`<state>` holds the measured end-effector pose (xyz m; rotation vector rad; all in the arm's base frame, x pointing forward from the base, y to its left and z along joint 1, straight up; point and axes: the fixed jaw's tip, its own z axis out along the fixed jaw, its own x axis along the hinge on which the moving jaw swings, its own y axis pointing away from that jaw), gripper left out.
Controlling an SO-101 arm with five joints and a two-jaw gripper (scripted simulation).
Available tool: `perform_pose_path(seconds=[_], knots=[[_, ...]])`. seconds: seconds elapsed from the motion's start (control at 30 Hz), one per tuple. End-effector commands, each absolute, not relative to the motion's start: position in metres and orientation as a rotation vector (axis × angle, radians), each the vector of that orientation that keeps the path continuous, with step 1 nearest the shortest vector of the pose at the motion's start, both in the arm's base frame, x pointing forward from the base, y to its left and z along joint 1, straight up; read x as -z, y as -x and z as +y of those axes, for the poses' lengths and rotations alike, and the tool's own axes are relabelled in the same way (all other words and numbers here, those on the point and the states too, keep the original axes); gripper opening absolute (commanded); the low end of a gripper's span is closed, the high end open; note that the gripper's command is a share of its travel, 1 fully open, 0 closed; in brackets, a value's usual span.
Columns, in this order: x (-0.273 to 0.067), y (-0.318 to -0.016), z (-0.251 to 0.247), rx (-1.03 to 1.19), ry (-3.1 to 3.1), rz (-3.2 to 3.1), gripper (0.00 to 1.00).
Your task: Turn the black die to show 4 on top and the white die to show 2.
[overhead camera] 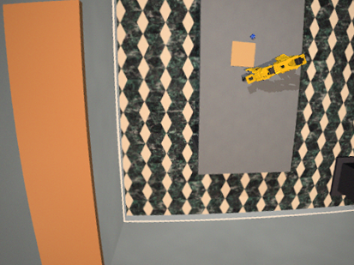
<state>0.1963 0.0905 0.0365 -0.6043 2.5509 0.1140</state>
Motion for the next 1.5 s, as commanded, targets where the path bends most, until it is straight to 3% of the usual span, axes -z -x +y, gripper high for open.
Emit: perform_pose_path(seconds=[0.0, 1.47], knots=[[-0.0437, -0.1983, 0.0936, -0.138, 0.576, 2.494, 0.28], [-0.0511, -0.2017, 0.097, -0.154, 0.565, 2.449, 0.28]])
